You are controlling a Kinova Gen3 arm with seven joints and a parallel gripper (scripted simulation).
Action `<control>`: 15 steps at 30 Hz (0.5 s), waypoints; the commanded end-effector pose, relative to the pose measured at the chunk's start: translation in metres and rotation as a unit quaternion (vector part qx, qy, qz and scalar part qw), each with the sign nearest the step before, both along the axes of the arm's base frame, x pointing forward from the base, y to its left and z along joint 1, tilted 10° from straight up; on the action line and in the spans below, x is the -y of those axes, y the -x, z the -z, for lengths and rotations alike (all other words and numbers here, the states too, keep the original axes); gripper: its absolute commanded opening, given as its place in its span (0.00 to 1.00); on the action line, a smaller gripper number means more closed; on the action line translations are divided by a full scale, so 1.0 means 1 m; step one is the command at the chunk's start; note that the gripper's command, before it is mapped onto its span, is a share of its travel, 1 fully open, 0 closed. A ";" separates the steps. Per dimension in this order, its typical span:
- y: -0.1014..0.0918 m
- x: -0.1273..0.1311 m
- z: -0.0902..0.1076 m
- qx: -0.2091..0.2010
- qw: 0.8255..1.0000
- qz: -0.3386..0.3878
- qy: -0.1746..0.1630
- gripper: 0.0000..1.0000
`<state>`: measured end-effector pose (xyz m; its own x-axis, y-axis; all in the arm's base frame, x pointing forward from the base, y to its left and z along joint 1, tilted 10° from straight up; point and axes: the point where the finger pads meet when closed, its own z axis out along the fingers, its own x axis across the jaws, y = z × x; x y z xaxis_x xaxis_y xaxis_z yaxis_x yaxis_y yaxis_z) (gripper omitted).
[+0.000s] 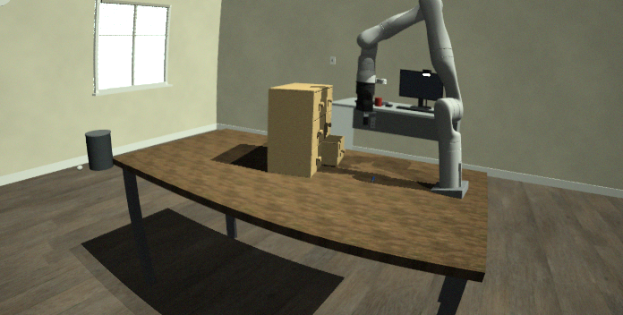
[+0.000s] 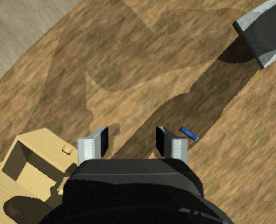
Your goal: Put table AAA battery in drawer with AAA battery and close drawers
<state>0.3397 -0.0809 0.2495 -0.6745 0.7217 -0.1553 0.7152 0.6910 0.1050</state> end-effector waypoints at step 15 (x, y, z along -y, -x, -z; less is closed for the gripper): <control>0.027 -0.063 0.077 -0.015 0.959 -0.278 0.050 1.00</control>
<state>0.3208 -0.0286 0.1856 -0.9372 0.2869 -0.1984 0.2901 0.9569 0.0135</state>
